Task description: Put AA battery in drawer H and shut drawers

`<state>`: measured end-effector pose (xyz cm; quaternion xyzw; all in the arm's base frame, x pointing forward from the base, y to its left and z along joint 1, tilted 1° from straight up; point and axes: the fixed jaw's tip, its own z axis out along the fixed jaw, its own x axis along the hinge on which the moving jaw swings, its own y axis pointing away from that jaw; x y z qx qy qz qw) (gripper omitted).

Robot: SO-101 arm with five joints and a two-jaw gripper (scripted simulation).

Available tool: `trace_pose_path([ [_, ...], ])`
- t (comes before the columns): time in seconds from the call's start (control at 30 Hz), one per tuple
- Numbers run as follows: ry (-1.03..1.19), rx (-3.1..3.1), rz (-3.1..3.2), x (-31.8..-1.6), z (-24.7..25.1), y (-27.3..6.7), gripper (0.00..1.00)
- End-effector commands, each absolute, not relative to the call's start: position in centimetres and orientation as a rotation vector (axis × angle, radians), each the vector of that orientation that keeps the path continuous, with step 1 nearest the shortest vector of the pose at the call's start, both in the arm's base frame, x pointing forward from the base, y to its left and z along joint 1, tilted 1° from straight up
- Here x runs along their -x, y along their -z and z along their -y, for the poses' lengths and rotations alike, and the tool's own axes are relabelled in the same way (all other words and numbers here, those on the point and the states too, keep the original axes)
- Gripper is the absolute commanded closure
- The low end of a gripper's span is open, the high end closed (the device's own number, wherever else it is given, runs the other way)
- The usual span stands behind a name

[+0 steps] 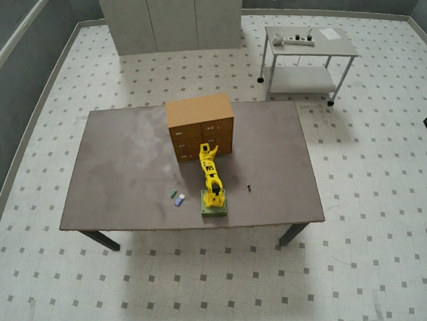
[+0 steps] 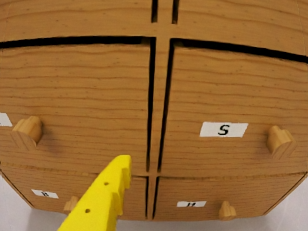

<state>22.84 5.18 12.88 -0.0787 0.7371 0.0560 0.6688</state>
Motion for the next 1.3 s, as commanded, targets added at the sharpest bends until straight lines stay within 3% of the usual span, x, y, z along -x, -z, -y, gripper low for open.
trace_pose_path([
  [0.0,-0.108,0.145,-1.680,-22.6,-4.4,-12.9,0.50],
  [0.47,-0.033,0.063,-1.714,-22.7,-2.1,-12.1,0.50],
  [1.27,0.001,0.024,-1.684,-20.5,-1.0,-14.2,0.50],
])
